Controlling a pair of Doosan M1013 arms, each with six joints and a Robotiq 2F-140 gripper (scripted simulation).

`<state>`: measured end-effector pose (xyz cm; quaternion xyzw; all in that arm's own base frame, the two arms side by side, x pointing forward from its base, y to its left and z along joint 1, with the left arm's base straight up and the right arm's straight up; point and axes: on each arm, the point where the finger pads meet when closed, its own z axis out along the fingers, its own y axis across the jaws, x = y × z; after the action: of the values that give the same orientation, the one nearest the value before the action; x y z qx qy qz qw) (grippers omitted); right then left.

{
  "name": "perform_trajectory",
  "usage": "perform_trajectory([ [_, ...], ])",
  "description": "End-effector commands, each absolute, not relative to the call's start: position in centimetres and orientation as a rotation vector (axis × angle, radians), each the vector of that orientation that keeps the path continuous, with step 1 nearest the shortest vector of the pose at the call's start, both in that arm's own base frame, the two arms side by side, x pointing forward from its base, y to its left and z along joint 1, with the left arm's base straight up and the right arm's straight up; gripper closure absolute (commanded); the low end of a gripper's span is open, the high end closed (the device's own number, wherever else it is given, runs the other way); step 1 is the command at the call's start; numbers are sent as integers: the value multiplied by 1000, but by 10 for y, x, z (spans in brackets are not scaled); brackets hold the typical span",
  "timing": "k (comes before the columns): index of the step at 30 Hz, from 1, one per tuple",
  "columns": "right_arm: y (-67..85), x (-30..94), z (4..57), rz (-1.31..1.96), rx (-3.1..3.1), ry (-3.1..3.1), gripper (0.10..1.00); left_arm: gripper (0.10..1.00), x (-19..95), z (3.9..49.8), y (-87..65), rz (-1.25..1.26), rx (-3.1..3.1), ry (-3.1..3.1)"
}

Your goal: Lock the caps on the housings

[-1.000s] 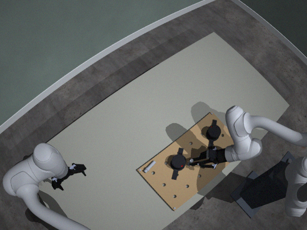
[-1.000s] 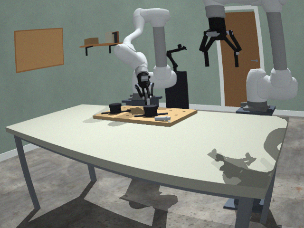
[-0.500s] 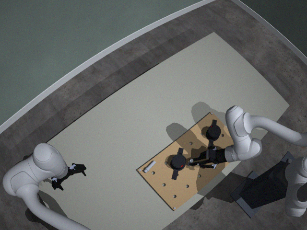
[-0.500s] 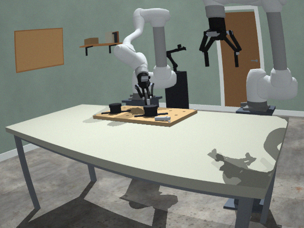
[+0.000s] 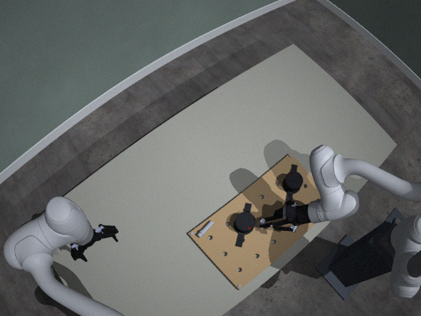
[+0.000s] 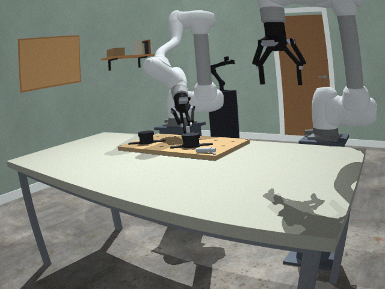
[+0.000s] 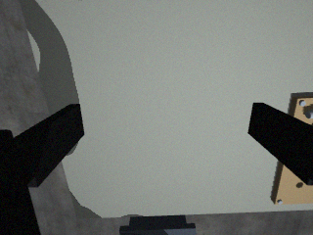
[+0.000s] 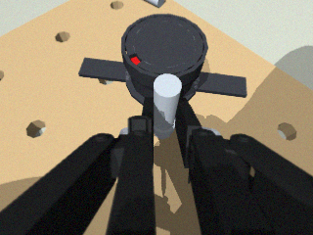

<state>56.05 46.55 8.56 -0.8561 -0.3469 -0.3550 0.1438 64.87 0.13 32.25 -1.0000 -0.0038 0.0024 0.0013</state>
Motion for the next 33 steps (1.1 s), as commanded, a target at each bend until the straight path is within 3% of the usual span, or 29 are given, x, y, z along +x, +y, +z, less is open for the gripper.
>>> perform_trajectory([
  [1,466,561,85,-1025,-2468,-999,999,98,649,323,1,6,-3138,-12],
  [33,466,561,75,-1026,-2467,-1000,999,98,649,323,1,6,-3138,-12],
])
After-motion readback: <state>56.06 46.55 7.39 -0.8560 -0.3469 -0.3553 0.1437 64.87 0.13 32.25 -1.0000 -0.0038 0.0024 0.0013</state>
